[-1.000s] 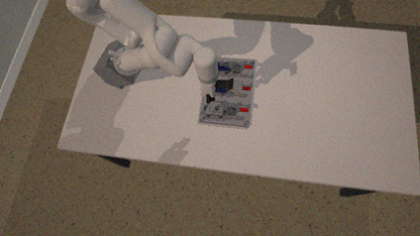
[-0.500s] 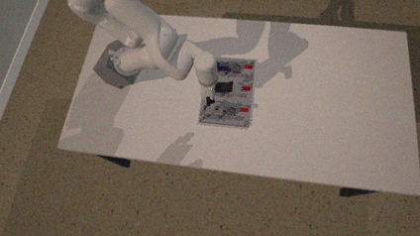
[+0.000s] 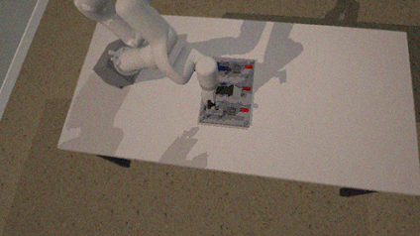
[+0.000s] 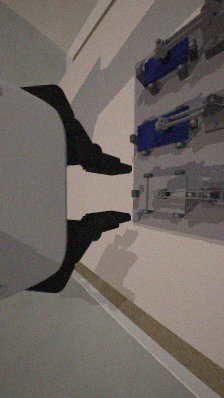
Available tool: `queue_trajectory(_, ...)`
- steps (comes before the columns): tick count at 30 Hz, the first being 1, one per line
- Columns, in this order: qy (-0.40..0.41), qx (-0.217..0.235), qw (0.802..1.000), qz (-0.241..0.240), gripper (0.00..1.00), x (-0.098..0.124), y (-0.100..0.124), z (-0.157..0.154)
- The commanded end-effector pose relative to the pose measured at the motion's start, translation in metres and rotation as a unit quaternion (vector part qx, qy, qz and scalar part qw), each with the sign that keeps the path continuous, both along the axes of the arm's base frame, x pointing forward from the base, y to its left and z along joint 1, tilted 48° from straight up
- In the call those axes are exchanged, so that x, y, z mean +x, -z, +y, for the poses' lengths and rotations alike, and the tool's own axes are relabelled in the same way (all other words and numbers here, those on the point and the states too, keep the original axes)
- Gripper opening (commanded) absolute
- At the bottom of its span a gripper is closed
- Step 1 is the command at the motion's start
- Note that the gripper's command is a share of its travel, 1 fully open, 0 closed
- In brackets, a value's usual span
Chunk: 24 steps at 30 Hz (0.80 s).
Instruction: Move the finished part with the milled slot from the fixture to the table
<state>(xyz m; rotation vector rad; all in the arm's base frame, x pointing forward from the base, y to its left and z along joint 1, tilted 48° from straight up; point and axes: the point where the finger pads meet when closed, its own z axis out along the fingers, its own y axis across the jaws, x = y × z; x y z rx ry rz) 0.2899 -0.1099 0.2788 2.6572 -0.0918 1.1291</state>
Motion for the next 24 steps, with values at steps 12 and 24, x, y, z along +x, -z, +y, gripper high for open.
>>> queue_trajectory(12, 0.0, 0.0, 1.0, -0.001, 0.47, 0.028, -0.027, 0.001)
queue_trajectory(24, 0.0, 0.0, 1.0, -0.001, 0.47, 0.082, -0.083, 0.004)
